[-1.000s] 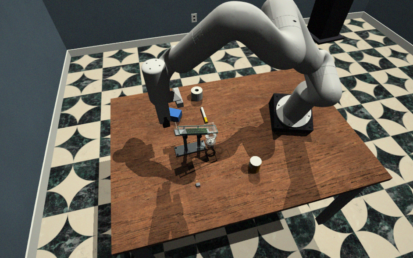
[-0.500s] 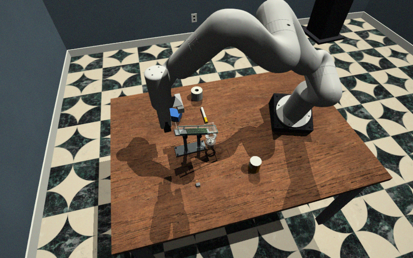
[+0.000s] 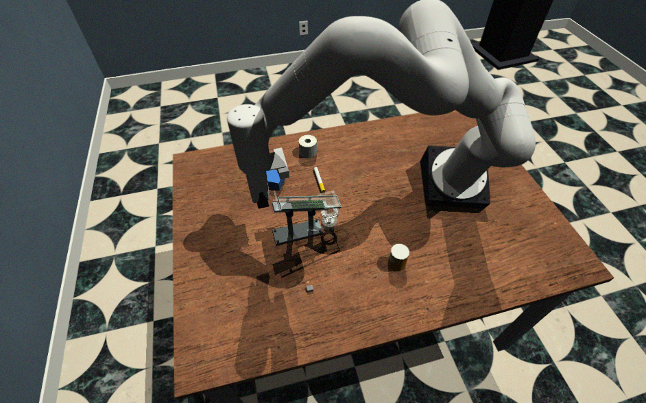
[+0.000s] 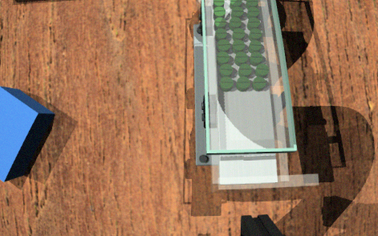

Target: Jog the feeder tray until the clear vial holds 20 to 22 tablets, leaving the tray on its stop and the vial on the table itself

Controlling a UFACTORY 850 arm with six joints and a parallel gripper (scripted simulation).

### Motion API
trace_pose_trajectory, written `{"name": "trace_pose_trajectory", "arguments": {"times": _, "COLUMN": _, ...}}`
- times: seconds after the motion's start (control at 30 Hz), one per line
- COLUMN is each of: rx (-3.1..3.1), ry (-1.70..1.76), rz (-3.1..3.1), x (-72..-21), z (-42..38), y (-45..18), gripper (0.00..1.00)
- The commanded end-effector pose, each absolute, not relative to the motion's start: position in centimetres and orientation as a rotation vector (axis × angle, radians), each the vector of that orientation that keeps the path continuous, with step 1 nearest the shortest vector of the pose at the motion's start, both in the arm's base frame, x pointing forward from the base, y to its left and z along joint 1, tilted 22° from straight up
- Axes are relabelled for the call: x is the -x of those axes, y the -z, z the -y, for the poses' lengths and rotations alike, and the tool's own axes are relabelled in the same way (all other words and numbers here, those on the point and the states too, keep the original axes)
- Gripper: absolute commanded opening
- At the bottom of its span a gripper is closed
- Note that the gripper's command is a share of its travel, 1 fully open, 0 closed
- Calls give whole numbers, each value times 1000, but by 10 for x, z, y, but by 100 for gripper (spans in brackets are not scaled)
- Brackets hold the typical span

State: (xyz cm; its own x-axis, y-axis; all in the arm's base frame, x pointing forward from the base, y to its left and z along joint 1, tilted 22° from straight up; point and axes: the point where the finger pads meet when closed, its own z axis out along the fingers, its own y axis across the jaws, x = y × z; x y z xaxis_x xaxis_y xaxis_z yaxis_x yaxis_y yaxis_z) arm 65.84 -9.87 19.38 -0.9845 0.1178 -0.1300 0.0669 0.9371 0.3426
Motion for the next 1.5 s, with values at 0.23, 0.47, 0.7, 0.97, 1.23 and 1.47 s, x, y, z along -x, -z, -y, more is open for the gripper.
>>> {"name": "trace_pose_trajectory", "arguments": {"times": 0.23, "rx": -141, "ry": -512, "rz": -2943, "x": -654, "z": 98, "y": -193, "gripper": 0}}
{"name": "trace_pose_trajectory", "arguments": {"times": 0.47, "rx": -141, "ry": -512, "rz": -2943, "x": -651, "z": 97, "y": -192, "gripper": 0}}
{"name": "trace_pose_trajectory", "arguments": {"times": 0.7, "rx": -141, "ry": -512, "rz": -2943, "x": -648, "z": 97, "y": -190, "gripper": 0}}
{"name": "trace_pose_trajectory", "arguments": {"times": 0.97, "rx": -141, "ry": -512, "rz": -2943, "x": -646, "z": 96, "y": -189, "gripper": 0}}
{"name": "trace_pose_trajectory", "arguments": {"times": 1.23, "rx": -141, "ry": -512, "rz": -2943, "x": -645, "z": 96, "y": -189, "gripper": 0}}
{"name": "trace_pose_trajectory", "arguments": {"times": 1.47, "rx": -141, "ry": -512, "rz": -2943, "x": -649, "z": 97, "y": -190, "gripper": 0}}
